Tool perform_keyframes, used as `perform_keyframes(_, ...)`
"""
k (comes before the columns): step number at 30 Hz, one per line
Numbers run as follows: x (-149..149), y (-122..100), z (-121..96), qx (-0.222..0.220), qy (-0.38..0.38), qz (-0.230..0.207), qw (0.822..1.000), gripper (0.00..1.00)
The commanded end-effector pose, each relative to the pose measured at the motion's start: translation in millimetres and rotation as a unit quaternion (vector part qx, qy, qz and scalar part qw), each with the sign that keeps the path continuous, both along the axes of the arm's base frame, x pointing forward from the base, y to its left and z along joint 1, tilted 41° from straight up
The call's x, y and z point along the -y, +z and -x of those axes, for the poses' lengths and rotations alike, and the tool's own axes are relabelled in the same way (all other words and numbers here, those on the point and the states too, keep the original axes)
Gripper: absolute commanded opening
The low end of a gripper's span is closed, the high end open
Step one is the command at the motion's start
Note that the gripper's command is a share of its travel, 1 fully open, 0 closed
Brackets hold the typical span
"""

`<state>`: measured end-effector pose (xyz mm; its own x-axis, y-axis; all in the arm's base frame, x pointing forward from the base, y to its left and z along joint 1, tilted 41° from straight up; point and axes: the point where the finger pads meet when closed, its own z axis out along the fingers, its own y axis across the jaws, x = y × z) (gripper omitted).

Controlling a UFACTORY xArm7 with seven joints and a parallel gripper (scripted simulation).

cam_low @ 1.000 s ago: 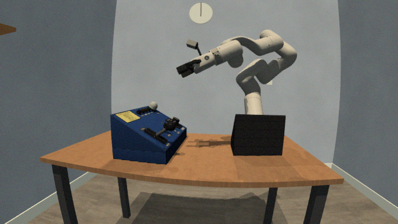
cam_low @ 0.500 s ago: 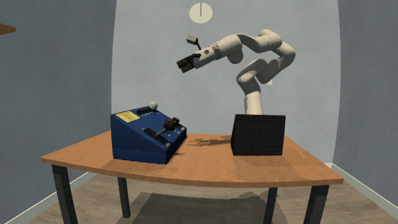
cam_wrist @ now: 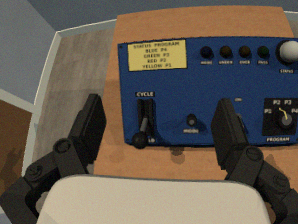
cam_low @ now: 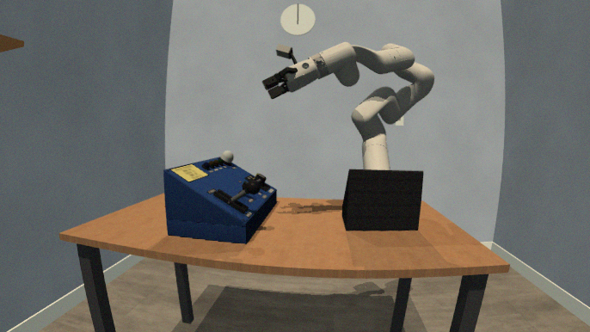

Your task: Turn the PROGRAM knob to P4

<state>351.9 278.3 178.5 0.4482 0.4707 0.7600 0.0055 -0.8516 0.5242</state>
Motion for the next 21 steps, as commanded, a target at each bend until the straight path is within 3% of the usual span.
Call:
perform_keyframes(1,-1.8,2.0,-0.1,0.0,0.001,-0.002,1.0,1.0)
perform_keyframes(4,-1.8,2.0,-0.1,0.0,0.001,-0.002,1.0,1.0)
perform_keyframes(6,-4.6,38.9,-3.4,-0.016,-0.013,-0.03,0.999,1.0)
perform_keyframes(21,-4.6,38.9,-3.4,-0.016,-0.013,-0.03,0.999,1.0)
